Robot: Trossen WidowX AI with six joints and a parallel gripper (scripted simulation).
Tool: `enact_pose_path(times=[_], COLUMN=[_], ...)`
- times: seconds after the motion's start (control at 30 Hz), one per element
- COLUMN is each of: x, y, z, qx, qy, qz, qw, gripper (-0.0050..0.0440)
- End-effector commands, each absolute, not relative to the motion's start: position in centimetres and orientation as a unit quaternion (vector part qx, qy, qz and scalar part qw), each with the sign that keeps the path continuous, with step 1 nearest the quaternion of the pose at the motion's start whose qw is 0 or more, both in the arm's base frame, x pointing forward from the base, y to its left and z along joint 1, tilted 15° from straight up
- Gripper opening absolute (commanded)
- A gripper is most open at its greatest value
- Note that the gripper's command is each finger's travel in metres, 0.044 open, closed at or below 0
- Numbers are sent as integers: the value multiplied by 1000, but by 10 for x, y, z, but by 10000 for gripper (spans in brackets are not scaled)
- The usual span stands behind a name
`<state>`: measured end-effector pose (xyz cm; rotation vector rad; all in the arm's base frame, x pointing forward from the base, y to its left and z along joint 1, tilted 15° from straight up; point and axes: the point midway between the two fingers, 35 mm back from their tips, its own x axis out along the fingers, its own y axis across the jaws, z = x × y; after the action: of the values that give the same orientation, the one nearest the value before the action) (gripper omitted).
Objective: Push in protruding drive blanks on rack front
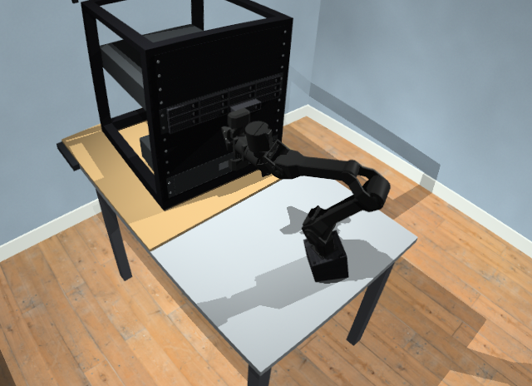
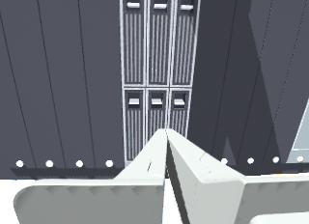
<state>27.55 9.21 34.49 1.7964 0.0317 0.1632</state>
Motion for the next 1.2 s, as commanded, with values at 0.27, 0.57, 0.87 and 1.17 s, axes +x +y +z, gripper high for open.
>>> enact_pose_path(times=[0.27, 0.57, 0.87, 1.17], x=[295, 303, 309, 310], y=[125, 139, 149, 151], z=[372, 379, 384, 385], qx=[784, 784, 784, 784], qy=[3, 3, 3, 3], qz=[78, 78, 78, 78], qw=[616, 616, 616, 616], gripper=[-50, -50, -50, -50])
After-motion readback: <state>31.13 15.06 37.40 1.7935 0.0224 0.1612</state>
